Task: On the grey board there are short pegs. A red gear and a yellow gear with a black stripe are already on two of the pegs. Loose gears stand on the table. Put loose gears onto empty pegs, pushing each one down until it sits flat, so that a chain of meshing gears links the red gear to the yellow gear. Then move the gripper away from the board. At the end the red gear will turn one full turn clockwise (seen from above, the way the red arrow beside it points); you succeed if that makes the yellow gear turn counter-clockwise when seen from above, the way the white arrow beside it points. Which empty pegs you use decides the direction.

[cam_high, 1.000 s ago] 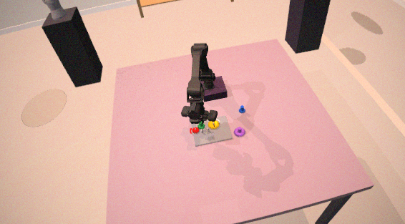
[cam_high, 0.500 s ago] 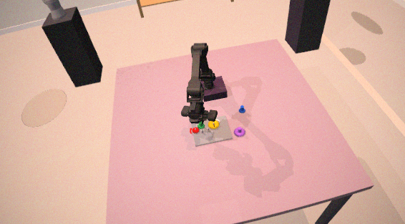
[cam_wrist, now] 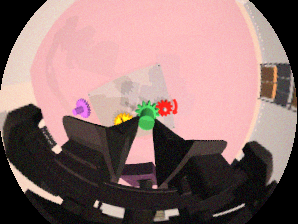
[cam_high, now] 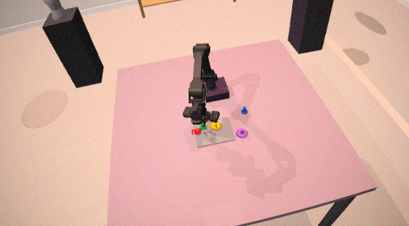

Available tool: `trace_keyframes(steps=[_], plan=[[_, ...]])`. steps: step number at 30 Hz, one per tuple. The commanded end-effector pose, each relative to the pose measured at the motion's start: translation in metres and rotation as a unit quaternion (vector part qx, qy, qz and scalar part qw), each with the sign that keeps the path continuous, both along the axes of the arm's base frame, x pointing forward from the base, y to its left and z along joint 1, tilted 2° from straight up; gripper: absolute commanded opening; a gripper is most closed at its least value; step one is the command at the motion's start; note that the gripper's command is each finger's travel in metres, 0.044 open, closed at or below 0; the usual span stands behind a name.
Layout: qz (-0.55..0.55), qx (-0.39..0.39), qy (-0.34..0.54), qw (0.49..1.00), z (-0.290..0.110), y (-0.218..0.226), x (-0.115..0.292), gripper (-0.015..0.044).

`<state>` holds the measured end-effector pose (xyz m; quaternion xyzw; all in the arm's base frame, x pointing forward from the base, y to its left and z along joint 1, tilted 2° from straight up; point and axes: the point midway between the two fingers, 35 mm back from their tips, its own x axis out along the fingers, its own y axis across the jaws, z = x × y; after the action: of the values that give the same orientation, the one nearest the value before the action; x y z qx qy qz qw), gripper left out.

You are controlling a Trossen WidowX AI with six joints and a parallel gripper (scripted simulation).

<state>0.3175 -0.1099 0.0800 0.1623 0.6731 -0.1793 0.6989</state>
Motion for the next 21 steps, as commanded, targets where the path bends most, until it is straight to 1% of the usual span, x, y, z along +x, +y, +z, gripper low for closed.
trace_keyframes(steps=[1, 11, 21], plan=[[0.002, -0.003, 0.000, 1.000, 0.000, -0.001, 0.000, 0.0000], [0.011, -0.003, 0.001, 1.000, -0.001, -0.001, 0.000, 0.0000], [0.104, -0.006, 0.004, 0.995, -0.014, -0.002, 0.000, 0.0000]])
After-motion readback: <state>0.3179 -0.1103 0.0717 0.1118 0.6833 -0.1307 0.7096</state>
